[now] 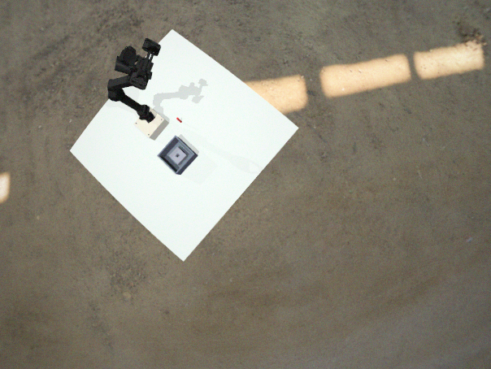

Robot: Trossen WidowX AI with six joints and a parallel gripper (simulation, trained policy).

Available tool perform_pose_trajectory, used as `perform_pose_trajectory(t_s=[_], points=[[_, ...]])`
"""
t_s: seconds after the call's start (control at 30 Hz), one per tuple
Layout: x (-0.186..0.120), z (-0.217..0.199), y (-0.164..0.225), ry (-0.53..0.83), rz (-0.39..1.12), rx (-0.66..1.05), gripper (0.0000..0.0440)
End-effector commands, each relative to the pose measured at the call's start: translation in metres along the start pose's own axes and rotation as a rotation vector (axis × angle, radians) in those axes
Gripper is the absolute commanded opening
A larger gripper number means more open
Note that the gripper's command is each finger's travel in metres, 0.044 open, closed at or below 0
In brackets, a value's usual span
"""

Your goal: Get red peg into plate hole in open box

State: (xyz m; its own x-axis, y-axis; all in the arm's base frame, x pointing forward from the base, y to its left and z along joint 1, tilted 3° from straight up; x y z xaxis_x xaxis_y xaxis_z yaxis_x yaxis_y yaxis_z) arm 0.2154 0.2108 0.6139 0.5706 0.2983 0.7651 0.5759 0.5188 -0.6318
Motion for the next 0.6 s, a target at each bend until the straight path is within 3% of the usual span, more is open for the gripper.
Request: perform_pose_trajectory(t_s=[0.0,0.57], points=[[-0.006,-0.016,0.028,0.030,0.147,0.005,0.0440],[-0.070,-0.086,0.114,0.264,0.698,0.047,0.0440]])
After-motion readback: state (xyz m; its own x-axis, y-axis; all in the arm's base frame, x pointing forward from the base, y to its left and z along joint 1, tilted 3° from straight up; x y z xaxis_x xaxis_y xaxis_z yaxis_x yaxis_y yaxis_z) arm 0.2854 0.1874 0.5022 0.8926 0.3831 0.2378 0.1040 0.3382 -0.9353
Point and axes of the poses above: the point midway between the two fingers, 35 mm back from their tips, its own x axis out along the fingers, its own z axis across the jaws, y = z × x, the point moved 6 cm from there along -x, back along the fingers, and after that the axes turned 3 degrees about x, right-handed, at the moved point
